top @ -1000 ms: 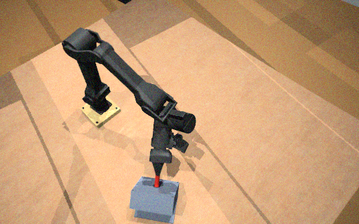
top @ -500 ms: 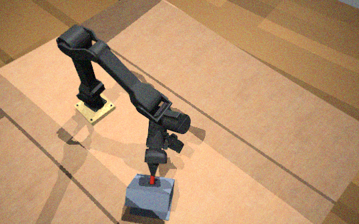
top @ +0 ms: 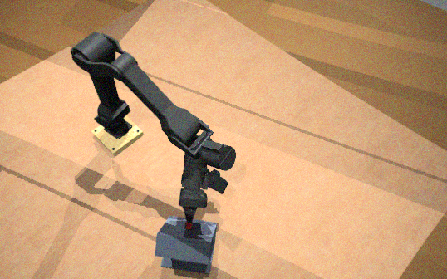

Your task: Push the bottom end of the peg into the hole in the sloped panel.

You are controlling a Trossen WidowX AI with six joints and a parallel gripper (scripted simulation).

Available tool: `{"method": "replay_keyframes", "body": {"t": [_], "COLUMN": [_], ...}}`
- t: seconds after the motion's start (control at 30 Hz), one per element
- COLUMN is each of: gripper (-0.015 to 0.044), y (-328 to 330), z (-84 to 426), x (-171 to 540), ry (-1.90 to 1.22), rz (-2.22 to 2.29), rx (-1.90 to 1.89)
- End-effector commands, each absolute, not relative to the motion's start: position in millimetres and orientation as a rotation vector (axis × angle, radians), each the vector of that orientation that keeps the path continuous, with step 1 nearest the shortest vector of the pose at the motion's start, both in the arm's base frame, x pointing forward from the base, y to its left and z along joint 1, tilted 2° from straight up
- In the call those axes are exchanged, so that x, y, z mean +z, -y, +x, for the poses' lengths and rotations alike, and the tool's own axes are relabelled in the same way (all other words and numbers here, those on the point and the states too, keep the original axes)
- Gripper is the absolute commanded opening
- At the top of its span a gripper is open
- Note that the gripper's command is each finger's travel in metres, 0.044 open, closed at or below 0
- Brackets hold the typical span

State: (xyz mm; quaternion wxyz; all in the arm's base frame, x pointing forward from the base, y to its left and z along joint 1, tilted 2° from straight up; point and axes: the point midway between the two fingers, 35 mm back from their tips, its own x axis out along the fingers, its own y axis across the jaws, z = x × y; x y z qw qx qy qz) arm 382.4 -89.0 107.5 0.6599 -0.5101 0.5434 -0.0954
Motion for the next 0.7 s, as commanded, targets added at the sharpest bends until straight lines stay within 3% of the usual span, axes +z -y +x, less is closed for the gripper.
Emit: {"method": "replay_keyframes", "body": {"t": [0.0,0.43,0.67], "gripper": [0.0,0.0,0.0184], "y": [89.5,90.1,90.1], "z": [383.3,383.1,383.1], "x": [105.6,105.9,105.9], "ry": [-1.231,-1.231,-1.231], "rz": [-1.159,-1.155,-1.155], "rx": [-0.209,-0.215,-0.215]}}
